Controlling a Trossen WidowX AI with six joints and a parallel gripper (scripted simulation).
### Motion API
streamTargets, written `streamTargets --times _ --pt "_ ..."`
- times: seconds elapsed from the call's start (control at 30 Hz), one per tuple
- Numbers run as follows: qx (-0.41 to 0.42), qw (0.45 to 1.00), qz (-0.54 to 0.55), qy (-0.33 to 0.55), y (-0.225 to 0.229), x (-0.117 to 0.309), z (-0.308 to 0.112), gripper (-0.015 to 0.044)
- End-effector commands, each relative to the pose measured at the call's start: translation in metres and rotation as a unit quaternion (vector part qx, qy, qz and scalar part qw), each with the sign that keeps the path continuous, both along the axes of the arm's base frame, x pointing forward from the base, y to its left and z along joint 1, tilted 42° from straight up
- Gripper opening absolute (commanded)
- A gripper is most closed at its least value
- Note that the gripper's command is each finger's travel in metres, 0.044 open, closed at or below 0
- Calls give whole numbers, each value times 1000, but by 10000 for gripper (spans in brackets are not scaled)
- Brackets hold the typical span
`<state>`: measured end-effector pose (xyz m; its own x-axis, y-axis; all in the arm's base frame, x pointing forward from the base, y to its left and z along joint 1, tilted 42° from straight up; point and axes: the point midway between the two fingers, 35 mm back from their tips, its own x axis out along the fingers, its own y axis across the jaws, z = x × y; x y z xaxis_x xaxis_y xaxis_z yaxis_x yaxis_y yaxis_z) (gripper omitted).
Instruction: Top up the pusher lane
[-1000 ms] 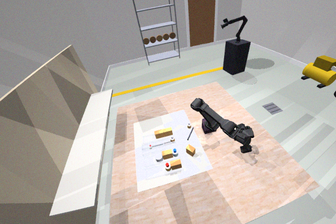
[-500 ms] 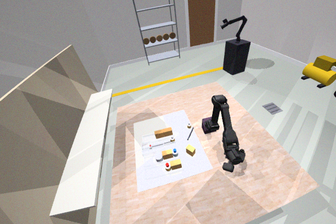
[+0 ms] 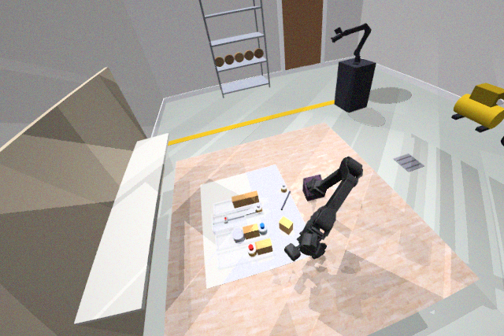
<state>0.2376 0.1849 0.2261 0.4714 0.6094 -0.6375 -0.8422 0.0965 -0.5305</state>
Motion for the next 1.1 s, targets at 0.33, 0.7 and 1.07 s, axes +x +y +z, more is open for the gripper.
streamTargets --times 0.33,0.7,1.07 --pt "-36 943 -291 156 -177 79 -81 440" --pt "45 786 -455 416 -289 2 -177 440" --pt "229 577 -524 583 -320 -100 -222 440"
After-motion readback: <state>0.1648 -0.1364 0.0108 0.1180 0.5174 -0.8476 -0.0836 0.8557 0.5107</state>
